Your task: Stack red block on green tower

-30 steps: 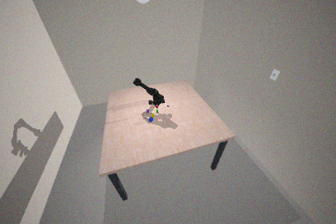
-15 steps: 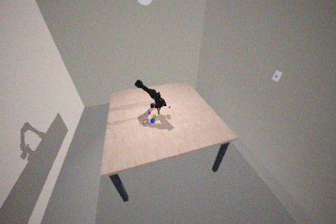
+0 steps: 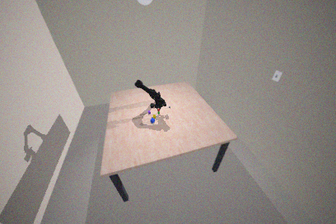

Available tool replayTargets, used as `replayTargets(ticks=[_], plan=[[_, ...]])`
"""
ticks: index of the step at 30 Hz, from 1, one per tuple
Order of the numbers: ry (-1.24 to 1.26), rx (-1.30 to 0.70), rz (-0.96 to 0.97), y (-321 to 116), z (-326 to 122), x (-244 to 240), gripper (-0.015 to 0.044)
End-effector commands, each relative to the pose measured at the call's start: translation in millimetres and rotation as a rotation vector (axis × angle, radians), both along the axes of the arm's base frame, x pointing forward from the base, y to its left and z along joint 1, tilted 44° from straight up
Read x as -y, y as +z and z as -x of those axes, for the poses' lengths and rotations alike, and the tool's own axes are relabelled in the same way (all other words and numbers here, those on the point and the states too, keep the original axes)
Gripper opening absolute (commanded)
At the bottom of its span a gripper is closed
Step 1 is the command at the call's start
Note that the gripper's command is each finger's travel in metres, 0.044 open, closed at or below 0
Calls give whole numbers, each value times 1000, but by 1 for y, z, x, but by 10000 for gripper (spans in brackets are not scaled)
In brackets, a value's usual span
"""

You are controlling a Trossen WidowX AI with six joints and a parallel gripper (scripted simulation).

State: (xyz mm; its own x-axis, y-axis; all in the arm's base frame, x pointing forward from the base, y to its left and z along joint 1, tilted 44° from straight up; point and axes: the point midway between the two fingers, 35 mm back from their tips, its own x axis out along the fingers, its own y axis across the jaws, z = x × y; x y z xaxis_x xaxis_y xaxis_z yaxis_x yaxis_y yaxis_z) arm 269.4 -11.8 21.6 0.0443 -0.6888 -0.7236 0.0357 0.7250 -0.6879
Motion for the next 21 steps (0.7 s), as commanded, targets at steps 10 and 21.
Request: replayTargets(ticks=[10, 21], plan=[[2, -5, 7, -2, 1, 3, 0], [2, -5, 6, 2, 1, -1, 0]])
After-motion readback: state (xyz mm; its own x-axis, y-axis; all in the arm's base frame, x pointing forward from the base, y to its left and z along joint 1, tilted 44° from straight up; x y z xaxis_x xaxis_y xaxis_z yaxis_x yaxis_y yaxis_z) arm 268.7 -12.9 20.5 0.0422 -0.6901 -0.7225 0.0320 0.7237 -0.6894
